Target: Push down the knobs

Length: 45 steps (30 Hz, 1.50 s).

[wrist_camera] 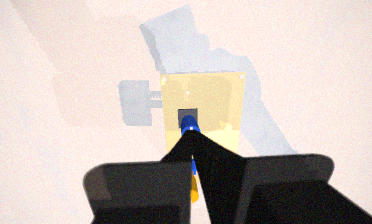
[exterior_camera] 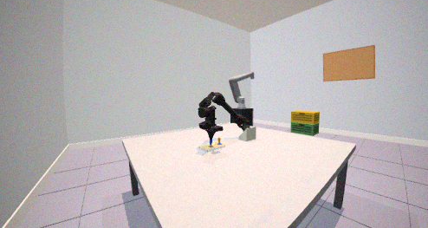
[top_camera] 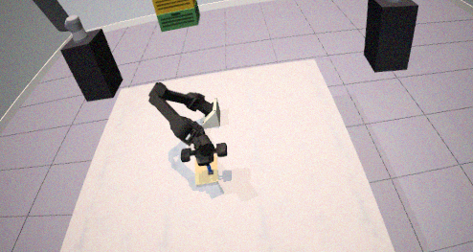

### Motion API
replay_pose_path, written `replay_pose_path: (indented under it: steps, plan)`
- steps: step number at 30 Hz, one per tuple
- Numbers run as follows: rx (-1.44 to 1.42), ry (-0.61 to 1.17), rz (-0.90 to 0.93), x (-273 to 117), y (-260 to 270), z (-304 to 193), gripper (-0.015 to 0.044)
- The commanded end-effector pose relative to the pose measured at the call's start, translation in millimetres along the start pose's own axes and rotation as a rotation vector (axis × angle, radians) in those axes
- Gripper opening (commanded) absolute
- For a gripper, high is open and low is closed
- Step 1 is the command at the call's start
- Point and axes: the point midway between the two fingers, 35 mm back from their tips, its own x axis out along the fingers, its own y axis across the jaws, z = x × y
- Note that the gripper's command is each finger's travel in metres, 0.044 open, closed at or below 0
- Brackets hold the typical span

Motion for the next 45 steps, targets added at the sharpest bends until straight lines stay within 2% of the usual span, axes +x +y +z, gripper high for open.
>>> replay_pose_path:
  steps: [1,24,45]
  plan:
    - [0.007,0.015,-0.009,12,-2,1,0.0000]
    - [0.007,0.015,-0.009,13,-2,1,0.0000]
    - [0.007,0.016,-0.008,-18,-2,1,0.0000]
